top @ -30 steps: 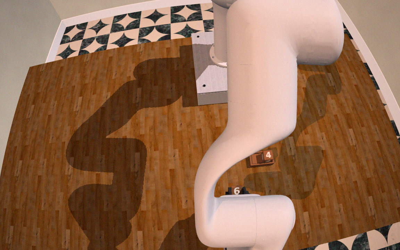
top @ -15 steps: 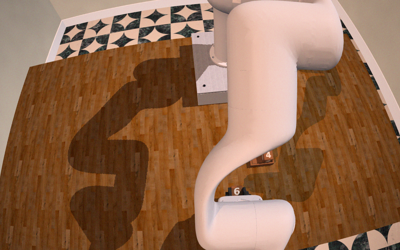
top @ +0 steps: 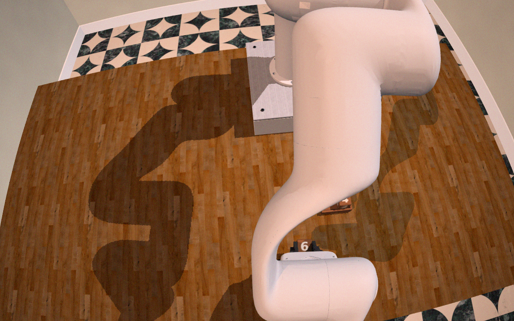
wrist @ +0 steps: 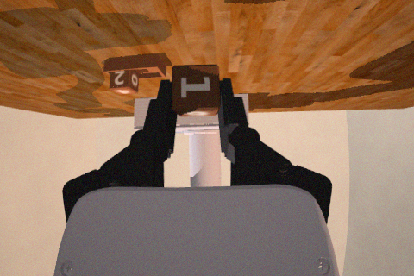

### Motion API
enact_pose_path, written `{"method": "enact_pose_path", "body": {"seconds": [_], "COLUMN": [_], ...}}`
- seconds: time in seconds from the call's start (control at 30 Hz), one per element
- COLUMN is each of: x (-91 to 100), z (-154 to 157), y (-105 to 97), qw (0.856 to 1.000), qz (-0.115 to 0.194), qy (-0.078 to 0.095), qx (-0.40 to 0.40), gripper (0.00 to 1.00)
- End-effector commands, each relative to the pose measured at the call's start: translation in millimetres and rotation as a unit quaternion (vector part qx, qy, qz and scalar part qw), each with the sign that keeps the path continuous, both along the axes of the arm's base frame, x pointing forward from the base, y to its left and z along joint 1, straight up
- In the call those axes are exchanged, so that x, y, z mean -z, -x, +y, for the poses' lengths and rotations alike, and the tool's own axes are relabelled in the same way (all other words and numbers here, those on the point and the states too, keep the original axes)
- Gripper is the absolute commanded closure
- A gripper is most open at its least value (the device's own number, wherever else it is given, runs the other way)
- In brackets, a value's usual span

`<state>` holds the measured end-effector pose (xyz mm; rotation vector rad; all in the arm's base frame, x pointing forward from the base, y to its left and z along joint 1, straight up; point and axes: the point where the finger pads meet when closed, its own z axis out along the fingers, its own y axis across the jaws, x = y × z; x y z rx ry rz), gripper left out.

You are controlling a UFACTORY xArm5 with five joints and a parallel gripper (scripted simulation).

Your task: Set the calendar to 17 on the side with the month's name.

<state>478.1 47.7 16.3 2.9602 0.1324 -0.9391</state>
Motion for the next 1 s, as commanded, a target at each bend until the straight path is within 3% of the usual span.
{"method": "enact_pose_path", "body": {"seconds": [0.0, 0.97], "x": [3.6, 47.0], "z": [0, -1], "y": [-1, -2], "qw": [1.0, 1.0], "qz": [-0.002, -0.002], "qy": [0.0, -0.003], "qx": [0.001, -0.003], "gripper": [0.73, 0.73]}}
